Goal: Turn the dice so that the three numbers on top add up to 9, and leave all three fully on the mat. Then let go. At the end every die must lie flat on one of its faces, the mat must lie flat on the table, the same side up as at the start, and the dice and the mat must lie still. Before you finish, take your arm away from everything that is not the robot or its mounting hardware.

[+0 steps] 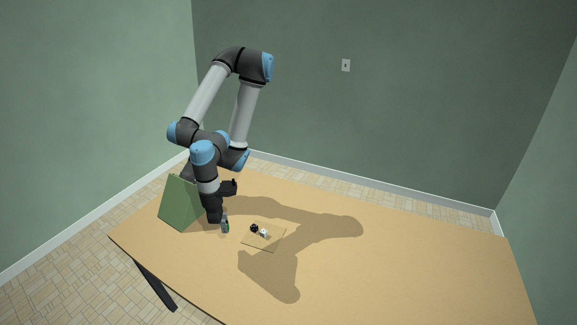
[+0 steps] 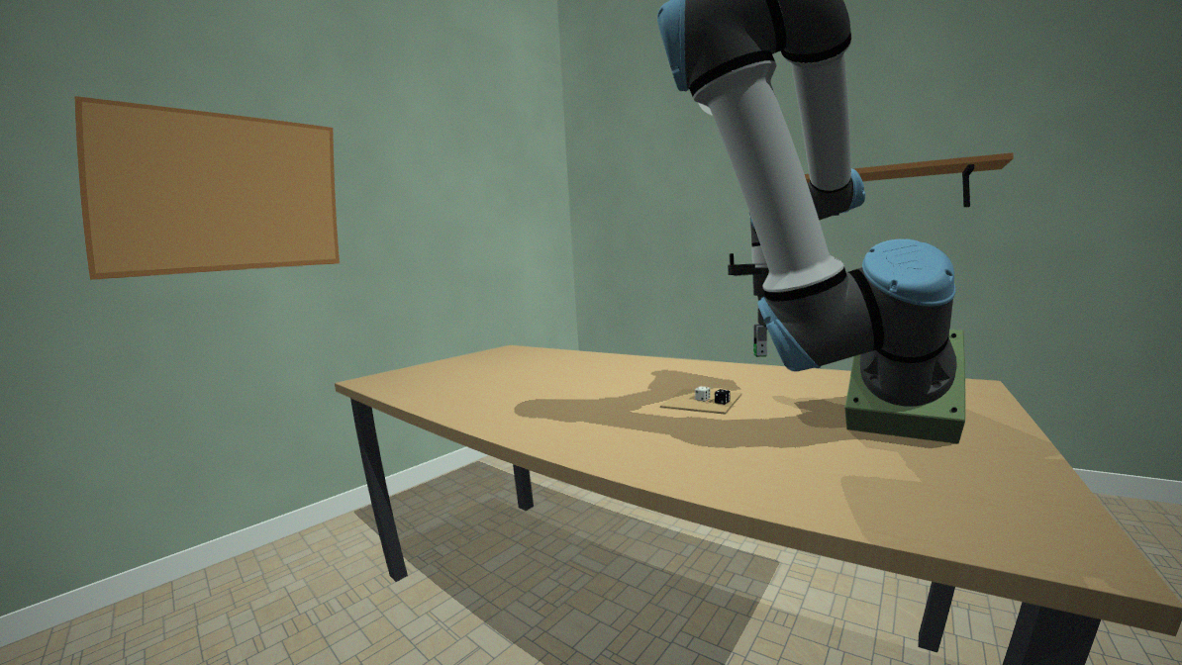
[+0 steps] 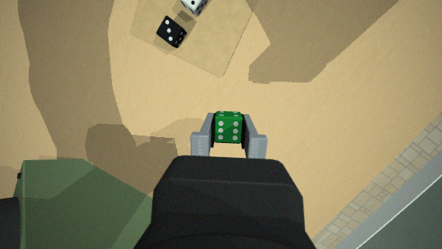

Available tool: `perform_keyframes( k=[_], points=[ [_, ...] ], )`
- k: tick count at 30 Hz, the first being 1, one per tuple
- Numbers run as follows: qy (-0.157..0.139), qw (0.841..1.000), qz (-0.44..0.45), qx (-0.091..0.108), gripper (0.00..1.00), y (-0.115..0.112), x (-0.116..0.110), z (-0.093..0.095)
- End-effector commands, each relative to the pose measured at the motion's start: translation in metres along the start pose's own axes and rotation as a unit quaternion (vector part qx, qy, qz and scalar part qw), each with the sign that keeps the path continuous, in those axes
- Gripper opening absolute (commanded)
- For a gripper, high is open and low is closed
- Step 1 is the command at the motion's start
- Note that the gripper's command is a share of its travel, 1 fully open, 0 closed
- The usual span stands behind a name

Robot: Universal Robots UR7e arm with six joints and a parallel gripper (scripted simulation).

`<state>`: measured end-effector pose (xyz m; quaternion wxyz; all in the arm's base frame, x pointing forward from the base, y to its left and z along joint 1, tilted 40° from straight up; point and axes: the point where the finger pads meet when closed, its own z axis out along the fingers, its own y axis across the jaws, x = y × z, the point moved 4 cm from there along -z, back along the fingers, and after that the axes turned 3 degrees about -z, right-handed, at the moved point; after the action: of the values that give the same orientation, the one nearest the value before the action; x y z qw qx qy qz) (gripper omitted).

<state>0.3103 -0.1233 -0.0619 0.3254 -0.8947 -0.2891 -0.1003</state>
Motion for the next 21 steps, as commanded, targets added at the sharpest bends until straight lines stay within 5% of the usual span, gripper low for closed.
perform_keyframes(
  k=[1, 21],
  points=[
    [0.000, 1.000, 0.000, 0.001, 0.49, -0.0006, -0.0001, -0.0146],
    [0.000, 1.000, -0.007, 0.001, 0.49, -0.0010, 0.0011, -0.0155]
  ],
)
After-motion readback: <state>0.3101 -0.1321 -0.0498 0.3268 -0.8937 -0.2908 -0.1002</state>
